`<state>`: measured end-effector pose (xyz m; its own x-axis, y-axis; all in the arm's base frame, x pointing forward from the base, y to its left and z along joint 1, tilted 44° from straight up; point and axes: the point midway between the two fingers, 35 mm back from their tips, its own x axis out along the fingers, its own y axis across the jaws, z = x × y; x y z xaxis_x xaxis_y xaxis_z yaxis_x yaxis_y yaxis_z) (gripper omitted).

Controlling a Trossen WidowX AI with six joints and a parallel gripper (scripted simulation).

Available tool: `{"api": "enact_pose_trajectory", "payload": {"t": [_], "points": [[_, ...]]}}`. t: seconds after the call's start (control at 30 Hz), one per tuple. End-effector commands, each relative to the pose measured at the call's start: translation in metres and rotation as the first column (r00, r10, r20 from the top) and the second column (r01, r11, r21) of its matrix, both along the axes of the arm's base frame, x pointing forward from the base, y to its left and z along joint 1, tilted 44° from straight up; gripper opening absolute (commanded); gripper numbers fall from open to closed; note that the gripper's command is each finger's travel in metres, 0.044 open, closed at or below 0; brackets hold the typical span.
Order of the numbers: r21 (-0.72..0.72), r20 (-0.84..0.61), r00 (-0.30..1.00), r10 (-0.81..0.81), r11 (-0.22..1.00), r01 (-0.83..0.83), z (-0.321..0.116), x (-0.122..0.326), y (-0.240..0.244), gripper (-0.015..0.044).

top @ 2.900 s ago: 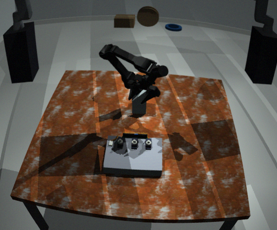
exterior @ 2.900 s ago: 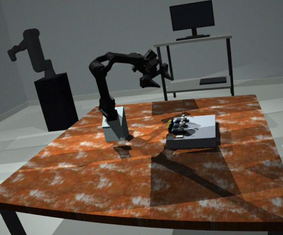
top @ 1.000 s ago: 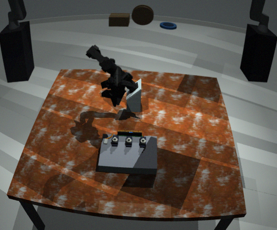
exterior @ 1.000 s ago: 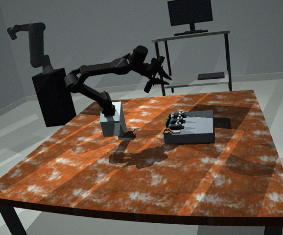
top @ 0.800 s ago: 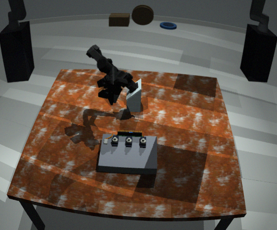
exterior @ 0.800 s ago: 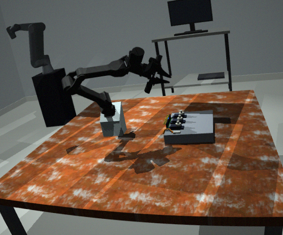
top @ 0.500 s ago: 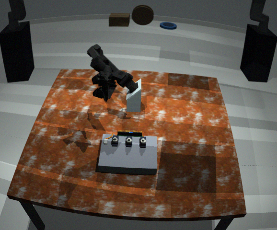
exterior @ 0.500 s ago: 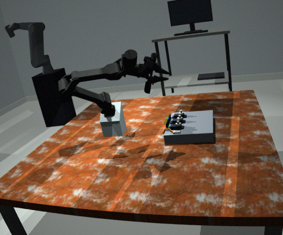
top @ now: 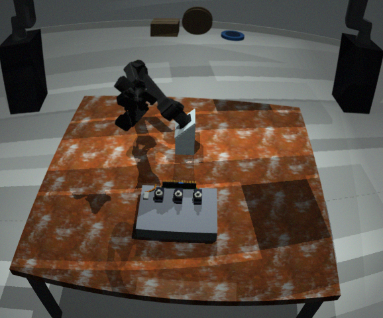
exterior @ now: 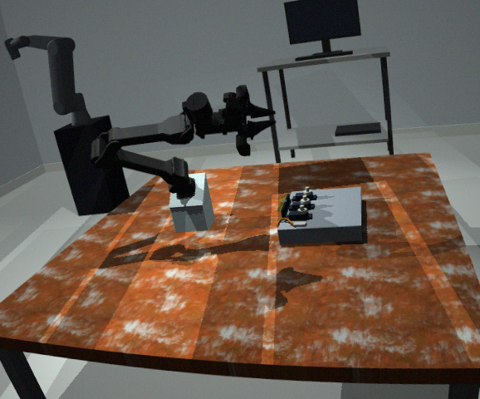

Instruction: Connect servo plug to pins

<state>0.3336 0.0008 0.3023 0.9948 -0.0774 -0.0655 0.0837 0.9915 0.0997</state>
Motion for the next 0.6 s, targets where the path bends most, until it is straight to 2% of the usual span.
{"api": "enact_pose_trajectory", "payload": {"t": [0.0, 0.13, 0.2, 0.57], "points": [[-0.046, 0.046, 0.998, 0.037, 0.998, -0.035, 0.008, -0.008, -0.001, 0.0115], [-0.105, 0.115, 0.990, 0.081, 0.992, -0.069, 0.025, -0.018, -0.001, 0.0115], [-0.103, 0.101, 0.992, 0.072, 0.993, -0.062, 0.023, -0.016, -0.002, 0.0115], [-0.115, -0.190, 0.977, -0.094, 0.991, 0.073, -0.023, 0.022, -0.033, 0.0115]]}}
